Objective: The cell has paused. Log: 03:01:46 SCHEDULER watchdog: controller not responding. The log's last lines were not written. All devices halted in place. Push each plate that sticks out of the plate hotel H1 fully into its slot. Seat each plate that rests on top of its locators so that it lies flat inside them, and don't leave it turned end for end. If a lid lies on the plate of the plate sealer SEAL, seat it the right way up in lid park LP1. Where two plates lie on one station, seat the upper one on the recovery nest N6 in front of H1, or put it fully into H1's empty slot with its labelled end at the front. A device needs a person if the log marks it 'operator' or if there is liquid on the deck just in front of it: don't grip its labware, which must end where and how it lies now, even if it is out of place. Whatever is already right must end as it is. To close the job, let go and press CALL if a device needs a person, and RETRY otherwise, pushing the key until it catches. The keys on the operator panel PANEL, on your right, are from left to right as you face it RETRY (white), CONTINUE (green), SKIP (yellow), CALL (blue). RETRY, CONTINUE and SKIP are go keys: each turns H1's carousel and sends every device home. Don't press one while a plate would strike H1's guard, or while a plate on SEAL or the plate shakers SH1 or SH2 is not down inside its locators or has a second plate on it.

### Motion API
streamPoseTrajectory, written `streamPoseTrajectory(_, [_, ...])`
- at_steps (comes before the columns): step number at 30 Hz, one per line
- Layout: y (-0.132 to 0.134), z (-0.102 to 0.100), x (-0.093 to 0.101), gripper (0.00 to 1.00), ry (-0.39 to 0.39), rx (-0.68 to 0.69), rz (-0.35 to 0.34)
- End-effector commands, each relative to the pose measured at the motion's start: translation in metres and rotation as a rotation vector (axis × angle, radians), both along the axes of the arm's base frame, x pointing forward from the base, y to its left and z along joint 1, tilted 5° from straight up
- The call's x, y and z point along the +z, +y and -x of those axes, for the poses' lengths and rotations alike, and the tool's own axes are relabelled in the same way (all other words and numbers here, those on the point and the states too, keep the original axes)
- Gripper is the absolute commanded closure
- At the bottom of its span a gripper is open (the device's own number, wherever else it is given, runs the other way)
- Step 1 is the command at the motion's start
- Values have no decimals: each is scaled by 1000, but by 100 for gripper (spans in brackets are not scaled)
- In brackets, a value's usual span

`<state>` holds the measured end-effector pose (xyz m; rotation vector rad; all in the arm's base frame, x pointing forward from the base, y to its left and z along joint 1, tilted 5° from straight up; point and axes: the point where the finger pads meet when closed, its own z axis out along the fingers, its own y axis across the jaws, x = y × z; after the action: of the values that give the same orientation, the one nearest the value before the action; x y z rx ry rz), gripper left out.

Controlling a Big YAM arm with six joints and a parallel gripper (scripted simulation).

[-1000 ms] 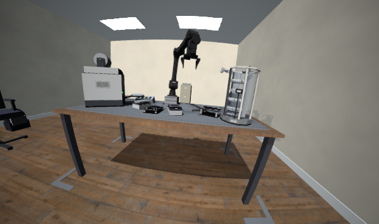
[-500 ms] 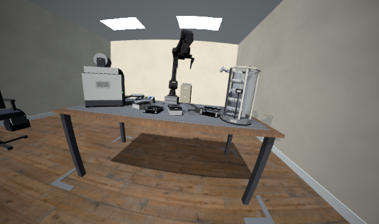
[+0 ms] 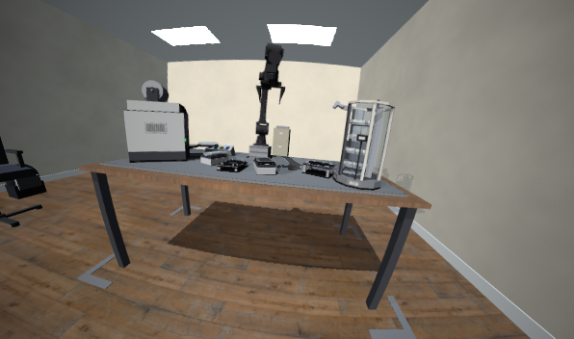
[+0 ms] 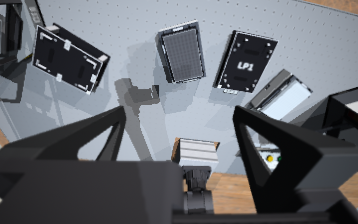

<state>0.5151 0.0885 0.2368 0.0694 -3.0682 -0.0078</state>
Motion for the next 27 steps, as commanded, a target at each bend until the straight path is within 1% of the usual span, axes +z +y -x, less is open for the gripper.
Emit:
streamPoseTrajectory(1, [-20,-3,1,0,-20,8,-3])
streamPoseTrajectory(3, [-27,-3,2,0,-20,8,-3])
streamPoseTrajectory(6, [-37,-2,9,0,-35,8,-4])
streamPoseTrajectory(8, [-37,-2,9,0,-35,8,-4])
streamPoseTrajectory(9, [-40,-3,5,0,-27,8,-4])
streamPoseTrajectory(13, [-54,-2,6,0,-30,8,-2])
streamPoseTrajectory(17, [-67,-3,2,0,-21,8,-1])
streamPoseTrajectory(19, [-69,-3,2,0,-21,8,-1])
streamPoseTrajectory(20, [-72,-1,8,0,-34,-47,2])
streamPoseTrajectory(23, [-81,3,8,0,-34,-147,9])
streamPoseTrajectory(25, [-81,3,8,0,-34,-147,9])
streamPoseTrajectory(27, [-88,5,9,0,-33,-214,13])
